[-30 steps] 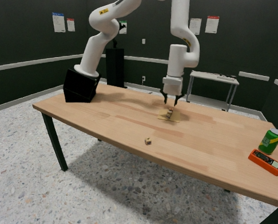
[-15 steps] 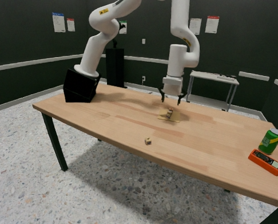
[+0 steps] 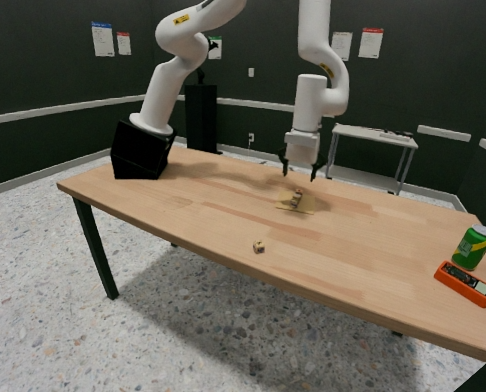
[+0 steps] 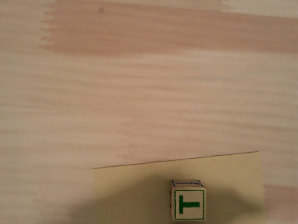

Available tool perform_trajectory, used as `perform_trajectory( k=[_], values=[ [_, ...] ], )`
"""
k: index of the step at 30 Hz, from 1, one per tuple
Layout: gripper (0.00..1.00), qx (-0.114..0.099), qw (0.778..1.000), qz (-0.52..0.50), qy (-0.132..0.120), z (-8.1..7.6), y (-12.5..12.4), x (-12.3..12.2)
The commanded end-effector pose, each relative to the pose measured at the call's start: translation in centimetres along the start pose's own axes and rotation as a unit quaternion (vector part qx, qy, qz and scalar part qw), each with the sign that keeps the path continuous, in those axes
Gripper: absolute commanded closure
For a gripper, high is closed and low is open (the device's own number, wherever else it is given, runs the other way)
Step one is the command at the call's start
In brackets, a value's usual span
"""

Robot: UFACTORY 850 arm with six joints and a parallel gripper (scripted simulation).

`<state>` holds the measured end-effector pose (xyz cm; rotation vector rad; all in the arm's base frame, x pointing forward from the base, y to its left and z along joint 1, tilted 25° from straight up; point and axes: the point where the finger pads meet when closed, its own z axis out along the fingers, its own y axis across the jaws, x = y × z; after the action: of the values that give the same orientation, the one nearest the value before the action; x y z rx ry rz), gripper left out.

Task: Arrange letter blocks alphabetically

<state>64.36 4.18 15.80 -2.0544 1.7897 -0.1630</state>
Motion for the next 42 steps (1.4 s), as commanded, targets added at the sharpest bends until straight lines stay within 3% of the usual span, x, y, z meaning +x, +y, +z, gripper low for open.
perform_trajectory(
  k=[1,10,18,42],
  values=[
    [0.00,0.001,1.000,0.000,0.000,-1.2,-0.1,0.0],
    [0.00,0.001,1.000,0.000,0.000,-5.6,-0.1,0.0],
    [0.00,0.001,1.000,0.000,0.000,-7.4,-0.1,0.0],
    [0.00,0.001,1.000,0.000,0.000,-7.6,-0.1,0.0]
  ],
)
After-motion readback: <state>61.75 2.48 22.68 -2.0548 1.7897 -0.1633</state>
